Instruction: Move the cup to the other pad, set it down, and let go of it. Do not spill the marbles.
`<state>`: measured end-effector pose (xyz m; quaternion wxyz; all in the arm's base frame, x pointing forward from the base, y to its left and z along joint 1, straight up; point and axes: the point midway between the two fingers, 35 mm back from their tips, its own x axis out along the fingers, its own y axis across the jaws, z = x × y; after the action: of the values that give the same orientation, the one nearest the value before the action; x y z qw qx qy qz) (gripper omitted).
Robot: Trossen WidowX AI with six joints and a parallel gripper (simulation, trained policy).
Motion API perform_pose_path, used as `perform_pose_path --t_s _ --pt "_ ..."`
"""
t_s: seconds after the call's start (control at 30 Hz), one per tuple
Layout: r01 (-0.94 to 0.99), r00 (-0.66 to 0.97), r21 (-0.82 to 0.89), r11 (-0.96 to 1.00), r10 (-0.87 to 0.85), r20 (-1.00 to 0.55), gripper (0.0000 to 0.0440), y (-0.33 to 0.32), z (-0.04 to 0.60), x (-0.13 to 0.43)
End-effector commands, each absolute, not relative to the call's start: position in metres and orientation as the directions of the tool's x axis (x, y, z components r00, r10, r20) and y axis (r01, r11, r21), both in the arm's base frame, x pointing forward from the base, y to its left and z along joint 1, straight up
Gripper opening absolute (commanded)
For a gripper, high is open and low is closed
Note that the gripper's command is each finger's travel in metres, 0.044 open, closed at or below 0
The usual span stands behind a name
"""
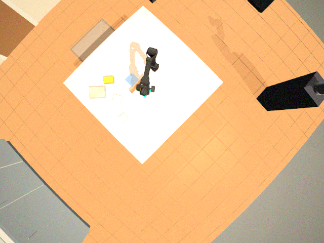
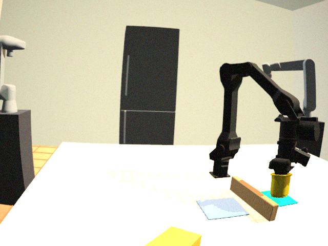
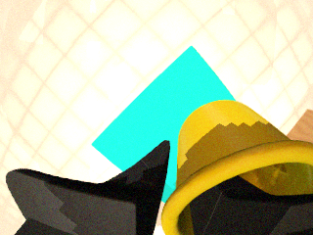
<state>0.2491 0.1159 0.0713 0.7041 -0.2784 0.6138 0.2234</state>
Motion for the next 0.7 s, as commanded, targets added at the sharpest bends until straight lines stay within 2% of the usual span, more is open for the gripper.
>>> perform_pose_path --t_s 0.0,0.23,0.4,0.67 --pt "-0.647 0.155 -0.127 0.752 -0.033 -0.987 0.0037 0.114 0.066 0.248" --pt "-0.63 0.17 -0.127 0.766 -0.024 -0.985 0.0072 0.113 0.061 0.249" --pt "-0.613 0.207 -0.118 0.782 0.014 -0.978 0.0149 0.117 0.068 0.255" --pt "-0.612 0.243 -0.102 0.785 0.064 -0.968 0.0155 0.118 0.081 0.253"
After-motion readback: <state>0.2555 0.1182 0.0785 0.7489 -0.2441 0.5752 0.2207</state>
